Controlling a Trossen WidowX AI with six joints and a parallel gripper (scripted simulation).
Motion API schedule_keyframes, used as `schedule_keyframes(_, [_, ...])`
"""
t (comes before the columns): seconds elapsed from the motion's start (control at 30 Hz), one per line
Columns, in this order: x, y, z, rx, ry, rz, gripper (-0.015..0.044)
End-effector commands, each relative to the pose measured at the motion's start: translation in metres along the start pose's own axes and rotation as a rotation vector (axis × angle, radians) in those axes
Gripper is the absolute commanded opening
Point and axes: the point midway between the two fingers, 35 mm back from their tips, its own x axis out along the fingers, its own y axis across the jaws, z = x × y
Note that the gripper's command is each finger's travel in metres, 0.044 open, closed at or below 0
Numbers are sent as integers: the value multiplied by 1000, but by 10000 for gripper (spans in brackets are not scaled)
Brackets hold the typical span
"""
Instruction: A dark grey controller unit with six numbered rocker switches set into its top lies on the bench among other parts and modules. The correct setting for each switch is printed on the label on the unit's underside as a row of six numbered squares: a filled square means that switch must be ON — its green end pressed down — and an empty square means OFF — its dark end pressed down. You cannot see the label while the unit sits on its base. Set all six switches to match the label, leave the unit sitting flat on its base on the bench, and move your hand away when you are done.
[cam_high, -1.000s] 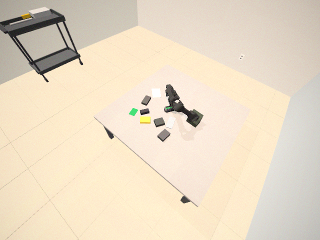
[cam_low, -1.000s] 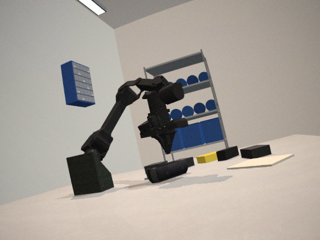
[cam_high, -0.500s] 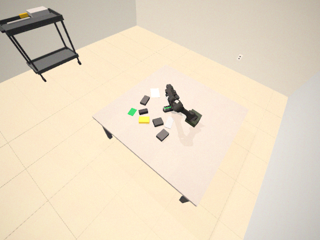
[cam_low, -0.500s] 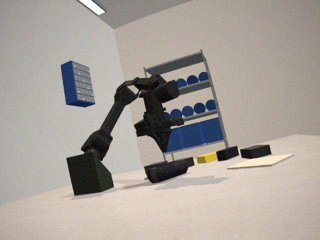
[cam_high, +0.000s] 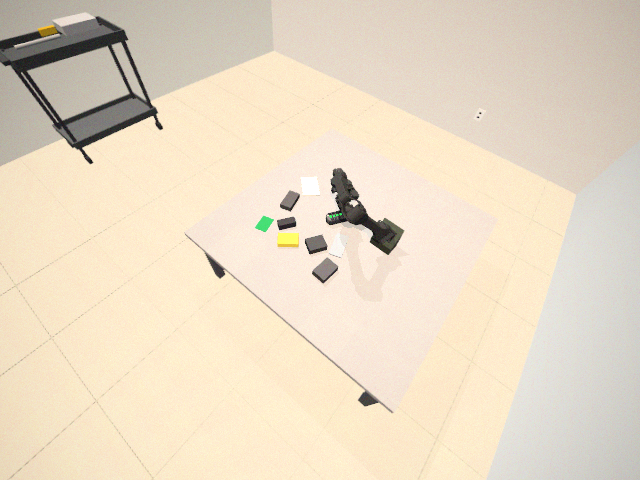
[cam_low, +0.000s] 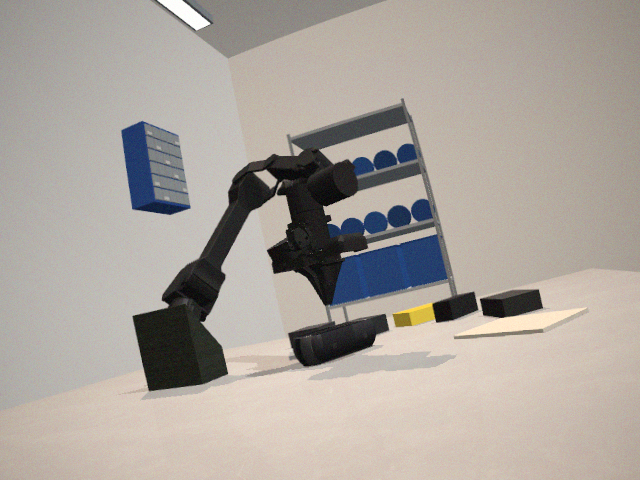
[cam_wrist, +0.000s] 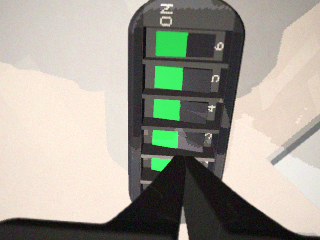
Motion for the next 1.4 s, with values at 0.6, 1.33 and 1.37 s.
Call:
schedule_keyframes(0.6, [31, -52, 1, 1, -1, 206, 0])
schedule_keyframes(1.33, [73, -52, 1, 1, -2, 205, 0])
schedule_keyframes(1.37, [75, -53, 1, 1, -1, 205, 0])
